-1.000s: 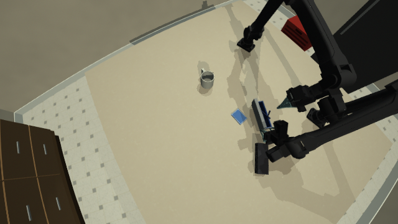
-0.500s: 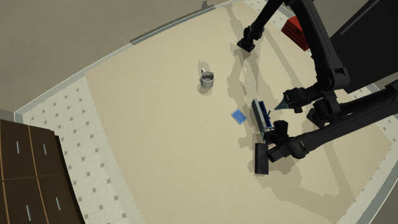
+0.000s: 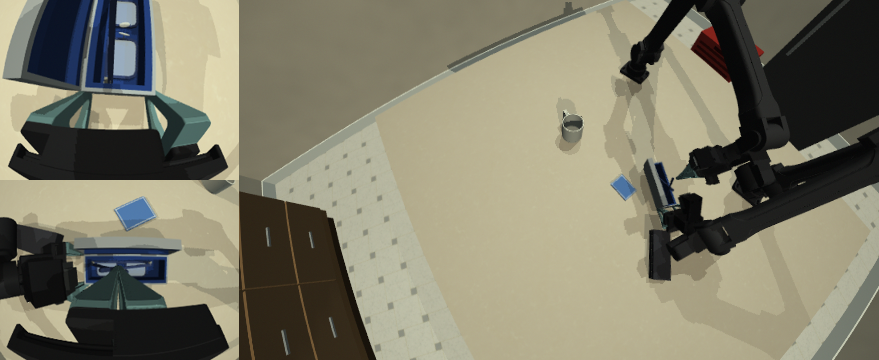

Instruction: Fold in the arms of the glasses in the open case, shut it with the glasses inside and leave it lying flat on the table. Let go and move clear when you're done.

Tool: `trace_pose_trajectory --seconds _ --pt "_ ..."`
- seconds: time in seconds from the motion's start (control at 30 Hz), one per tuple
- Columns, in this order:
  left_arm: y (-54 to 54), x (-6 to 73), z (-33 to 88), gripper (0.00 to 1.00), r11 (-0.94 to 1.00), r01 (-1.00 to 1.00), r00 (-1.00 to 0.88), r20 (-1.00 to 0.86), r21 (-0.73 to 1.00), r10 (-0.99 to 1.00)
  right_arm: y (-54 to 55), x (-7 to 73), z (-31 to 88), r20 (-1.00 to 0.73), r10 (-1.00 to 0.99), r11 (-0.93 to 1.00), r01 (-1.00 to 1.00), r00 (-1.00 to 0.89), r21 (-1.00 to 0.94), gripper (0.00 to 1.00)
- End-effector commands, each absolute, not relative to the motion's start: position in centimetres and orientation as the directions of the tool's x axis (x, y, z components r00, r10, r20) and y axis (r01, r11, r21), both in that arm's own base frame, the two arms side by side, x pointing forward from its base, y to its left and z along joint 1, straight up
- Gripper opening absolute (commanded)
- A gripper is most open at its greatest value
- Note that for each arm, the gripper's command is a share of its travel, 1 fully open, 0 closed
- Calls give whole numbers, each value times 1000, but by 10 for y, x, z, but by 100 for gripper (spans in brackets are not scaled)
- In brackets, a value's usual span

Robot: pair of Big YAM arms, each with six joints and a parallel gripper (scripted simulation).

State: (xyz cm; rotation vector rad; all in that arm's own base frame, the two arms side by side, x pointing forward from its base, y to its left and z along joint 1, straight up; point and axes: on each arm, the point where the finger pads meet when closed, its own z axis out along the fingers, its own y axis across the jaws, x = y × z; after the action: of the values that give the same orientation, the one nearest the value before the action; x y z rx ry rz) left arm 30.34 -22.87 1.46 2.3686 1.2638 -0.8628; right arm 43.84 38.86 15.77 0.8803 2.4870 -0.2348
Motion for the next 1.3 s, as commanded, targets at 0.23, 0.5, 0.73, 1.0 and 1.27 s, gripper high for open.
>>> trace_pose_trajectory --seconds 0.23,0.5,0.73,1.0,1.27 --pt "-226 309 25 57 -543 839 424 -640 12 641 396 437 132 -499 529 788 616 -686 -12 0" --pt "-226 309 25 57 -543 839 424 -640 12 641 391 436 152 -500 549 786 618 -670 35 0" --pt "-226 309 25 57 -543 839 424 -640 12 641 387 436 135 -500 546 781 624 -672 14 0" --pt "-226 309 25 57 -543 839 424 -640 12 641 382 435 138 -500 551 781 624 -668 26 0" --pt "-226 309 25 57 -543 839 424 -640 12 641 377 435 130 -500 552 778 628 -667 21 0"
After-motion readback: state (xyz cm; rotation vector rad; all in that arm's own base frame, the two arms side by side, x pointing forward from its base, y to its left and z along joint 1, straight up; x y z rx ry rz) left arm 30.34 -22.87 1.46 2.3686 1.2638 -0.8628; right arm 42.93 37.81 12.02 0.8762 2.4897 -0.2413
